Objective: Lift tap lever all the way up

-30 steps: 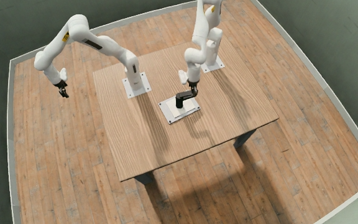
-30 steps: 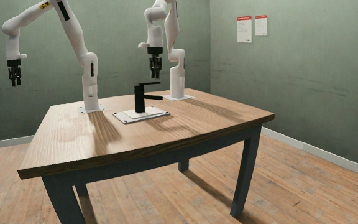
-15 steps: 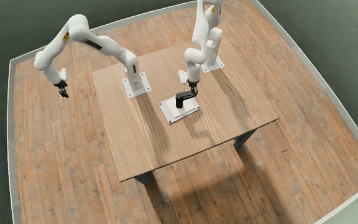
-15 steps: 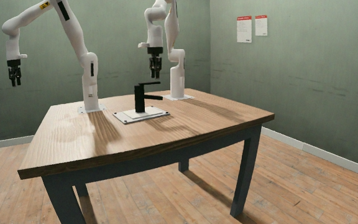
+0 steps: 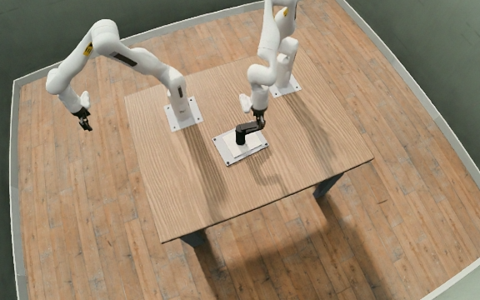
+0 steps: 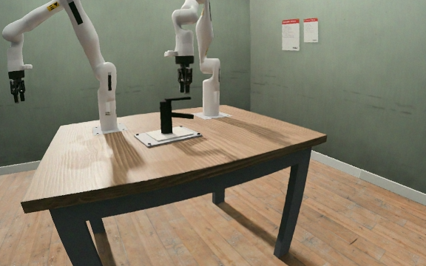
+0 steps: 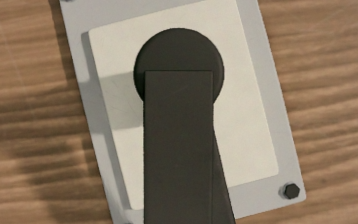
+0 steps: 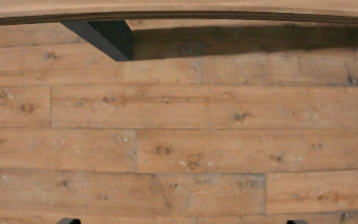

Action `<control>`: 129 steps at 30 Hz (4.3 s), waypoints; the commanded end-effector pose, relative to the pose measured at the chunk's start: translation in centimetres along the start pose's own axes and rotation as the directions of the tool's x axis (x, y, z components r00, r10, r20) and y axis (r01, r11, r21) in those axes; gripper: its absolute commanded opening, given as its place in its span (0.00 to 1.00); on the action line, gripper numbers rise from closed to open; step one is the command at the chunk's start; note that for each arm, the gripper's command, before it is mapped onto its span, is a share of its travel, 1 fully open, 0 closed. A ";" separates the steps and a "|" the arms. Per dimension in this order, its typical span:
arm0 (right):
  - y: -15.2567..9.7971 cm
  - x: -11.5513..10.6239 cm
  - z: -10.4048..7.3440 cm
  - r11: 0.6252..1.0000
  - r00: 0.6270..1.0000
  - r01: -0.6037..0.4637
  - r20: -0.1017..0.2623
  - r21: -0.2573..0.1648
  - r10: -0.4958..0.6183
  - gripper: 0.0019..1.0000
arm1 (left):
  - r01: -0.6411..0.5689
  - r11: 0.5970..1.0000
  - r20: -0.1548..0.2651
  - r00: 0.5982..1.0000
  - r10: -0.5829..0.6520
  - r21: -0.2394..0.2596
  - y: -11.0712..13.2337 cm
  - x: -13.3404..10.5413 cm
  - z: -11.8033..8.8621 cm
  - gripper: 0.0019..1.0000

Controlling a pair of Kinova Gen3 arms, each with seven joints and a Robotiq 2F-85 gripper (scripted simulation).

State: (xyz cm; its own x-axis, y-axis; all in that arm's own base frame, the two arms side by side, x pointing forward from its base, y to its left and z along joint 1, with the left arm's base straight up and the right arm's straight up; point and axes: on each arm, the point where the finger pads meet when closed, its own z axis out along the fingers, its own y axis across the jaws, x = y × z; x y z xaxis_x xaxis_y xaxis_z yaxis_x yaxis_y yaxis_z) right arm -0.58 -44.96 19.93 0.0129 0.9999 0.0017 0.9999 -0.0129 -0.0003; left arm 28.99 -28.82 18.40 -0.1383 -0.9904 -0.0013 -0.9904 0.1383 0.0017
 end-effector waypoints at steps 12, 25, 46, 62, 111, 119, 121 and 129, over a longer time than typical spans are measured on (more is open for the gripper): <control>0.0 0.0 -0.1 1.000 1.000 0.000 0.002 0.000 0.000 1.00 | 0.000 1.000 -0.001 1.000 0.000 0.002 -0.1 0.0 -0.1 0.74; 0.0 0.0 -0.1 1.000 1.000 0.000 0.002 0.000 0.000 1.00 | 0.000 1.000 -0.001 1.000 0.000 0.002 -0.1 0.1 -0.1 0.74; 0.0 0.0 -0.1 1.000 1.000 0.000 0.002 0.000 0.000 1.00 | 0.000 1.000 -0.001 1.000 0.000 0.002 -0.1 0.1 -0.1 0.74; 0.0 0.0 -0.1 1.000 1.000 0.000 0.002 0.000 0.000 1.00 | 0.000 1.000 -0.001 1.000 0.000 0.002 -0.1 0.1 -0.1 0.74; 0.0 0.0 -0.1 1.000 1.000 0.000 0.002 0.000 0.000 1.00 | 0.000 1.000 -0.001 1.000 0.000 0.002 -0.1 0.1 3.5 0.74; 0.0 0.0 -0.1 1.000 1.000 0.000 0.002 0.000 0.000 1.00 | 0.000 1.000 -0.001 1.000 0.000 0.002 -0.1 0.1 3.7 0.74; 0.0 0.0 -0.1 1.000 1.000 0.000 0.002 0.000 0.000 1.00 | 0.000 1.000 -0.001 1.000 0.000 0.002 -0.1 0.1 3.8 0.74; 0.0 0.0 -0.1 1.000 1.000 0.000 0.002 0.000 0.000 1.00 | 0.000 1.000 -0.001 1.000 0.000 0.002 -0.1 0.1 3.8 0.74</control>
State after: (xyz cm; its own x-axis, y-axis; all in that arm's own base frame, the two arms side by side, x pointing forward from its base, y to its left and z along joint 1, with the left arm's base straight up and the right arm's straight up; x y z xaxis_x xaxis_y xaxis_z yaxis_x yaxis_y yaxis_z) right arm -0.58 -44.96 19.93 0.0129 0.9999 0.0017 0.9999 -0.0129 -0.0003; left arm 29.02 -28.85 14.57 -0.1383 -0.9904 -0.0013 -0.9904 0.1383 0.0017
